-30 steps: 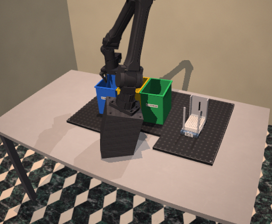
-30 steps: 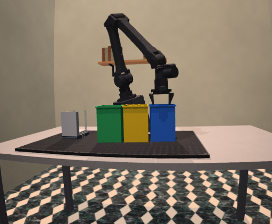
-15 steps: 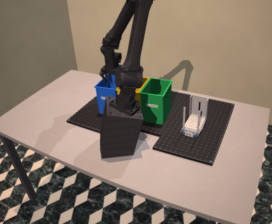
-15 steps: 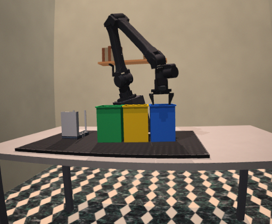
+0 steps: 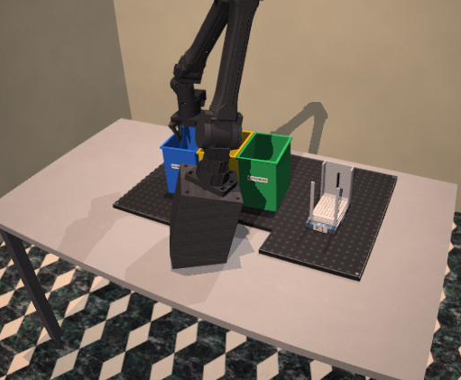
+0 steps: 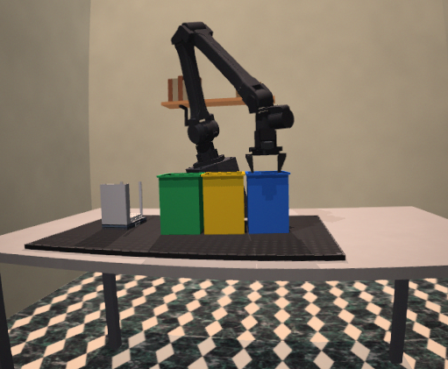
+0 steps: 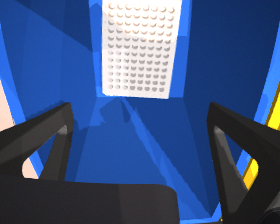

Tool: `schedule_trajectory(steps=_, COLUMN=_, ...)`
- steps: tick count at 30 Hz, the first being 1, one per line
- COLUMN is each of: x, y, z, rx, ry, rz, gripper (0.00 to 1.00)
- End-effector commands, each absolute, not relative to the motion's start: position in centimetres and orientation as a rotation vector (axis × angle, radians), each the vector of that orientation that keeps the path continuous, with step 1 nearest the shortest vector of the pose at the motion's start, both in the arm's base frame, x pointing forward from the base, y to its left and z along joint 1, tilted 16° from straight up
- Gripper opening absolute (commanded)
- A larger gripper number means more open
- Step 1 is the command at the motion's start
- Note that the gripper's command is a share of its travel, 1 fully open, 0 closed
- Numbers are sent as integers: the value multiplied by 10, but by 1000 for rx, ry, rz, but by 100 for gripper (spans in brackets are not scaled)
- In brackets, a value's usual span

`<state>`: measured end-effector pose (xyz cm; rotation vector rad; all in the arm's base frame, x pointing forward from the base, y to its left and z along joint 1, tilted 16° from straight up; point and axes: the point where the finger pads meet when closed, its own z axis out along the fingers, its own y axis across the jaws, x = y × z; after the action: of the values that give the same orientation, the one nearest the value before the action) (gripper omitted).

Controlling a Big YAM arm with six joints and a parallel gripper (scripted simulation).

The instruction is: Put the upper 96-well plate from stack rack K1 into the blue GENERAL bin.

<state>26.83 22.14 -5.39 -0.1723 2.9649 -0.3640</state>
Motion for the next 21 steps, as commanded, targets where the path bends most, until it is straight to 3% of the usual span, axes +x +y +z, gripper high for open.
schedule_trajectory(steps=1, x=286, y=238, z=-34, rx=-140, ry=2936, rz=-311, gripper=82)
schedule_trajectory(steps=21, x=276, y=251, z=-4, rx=-161, ry=2933, rz=-301, gripper=82)
